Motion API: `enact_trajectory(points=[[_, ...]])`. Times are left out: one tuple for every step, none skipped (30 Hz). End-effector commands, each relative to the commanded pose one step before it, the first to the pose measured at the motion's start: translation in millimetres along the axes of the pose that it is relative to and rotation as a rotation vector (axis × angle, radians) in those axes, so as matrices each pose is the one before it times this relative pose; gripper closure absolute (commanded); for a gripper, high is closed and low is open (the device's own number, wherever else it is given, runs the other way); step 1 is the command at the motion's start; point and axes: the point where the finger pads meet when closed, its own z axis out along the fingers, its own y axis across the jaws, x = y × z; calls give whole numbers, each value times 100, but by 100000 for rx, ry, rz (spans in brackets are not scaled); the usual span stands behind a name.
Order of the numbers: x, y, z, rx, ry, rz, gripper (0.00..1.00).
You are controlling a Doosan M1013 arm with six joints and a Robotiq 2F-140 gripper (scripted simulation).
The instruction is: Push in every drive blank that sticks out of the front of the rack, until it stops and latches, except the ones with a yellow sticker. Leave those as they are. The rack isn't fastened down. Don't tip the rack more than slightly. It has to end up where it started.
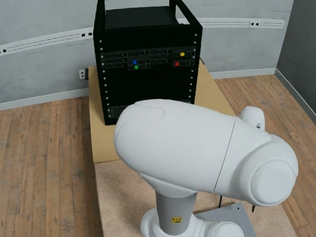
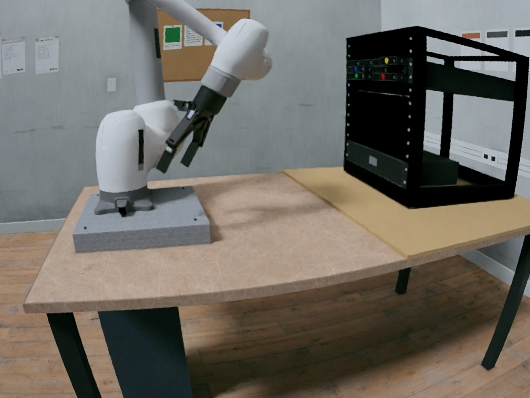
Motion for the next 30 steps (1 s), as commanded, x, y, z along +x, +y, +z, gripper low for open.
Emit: enact_trajectory(points=[[-15, 3, -32, -35, -53, 2, 0], [0, 0, 0, 0, 0, 0, 0], [0, 0, 0, 0, 0, 0, 0], [0, 0, 0, 0, 0, 0, 0], [0, 0, 0, 0, 0, 0, 0], [0, 0, 0, 0, 0, 0, 0], [0, 0, 0, 0, 0, 0, 0], [0, 0, 0, 0, 0, 0, 0], [0, 0, 0, 0, 0, 0, 0], [0, 0, 0, 0, 0, 0, 0], [0, 0, 0, 0, 0, 0, 0], [0, 0, 0, 0, 0, 0, 0], [0, 0, 0, 0, 0, 0, 0], [0, 0, 0, 0, 0, 0, 0], [0, 0, 0, 0, 0, 0, 0], [0, 0, 0, 0, -1, 0, 0], [-3, 1, 0, 0, -8, 3, 0], [-7, 3, 0, -1, -22, 8, 0], [-13, 6, 0, -2, -43, 15, 0], [-22, 10, 0, -4, -69, 24, 0], [-32, 14, 0, -5, -101, 36, 0], [-44, 19, 0, -7, -139, 49, 0], [-57, 25, -1, -10, -182, 64, 0], [-72, 32, -1, -13, -229, 81, 0], [-88, 39, -1, -16, -281, 100, 0], [-106, 48, -1, -21, -338, 119, 0], [-125, 56, -1, -26, -397, 141, 0], [-144, 66, -2, -31, -461, 163, 0], [-165, 76, -2, -38, -527, 187, 0], [-186, 87, -2, -46, -597, 212, 0]])
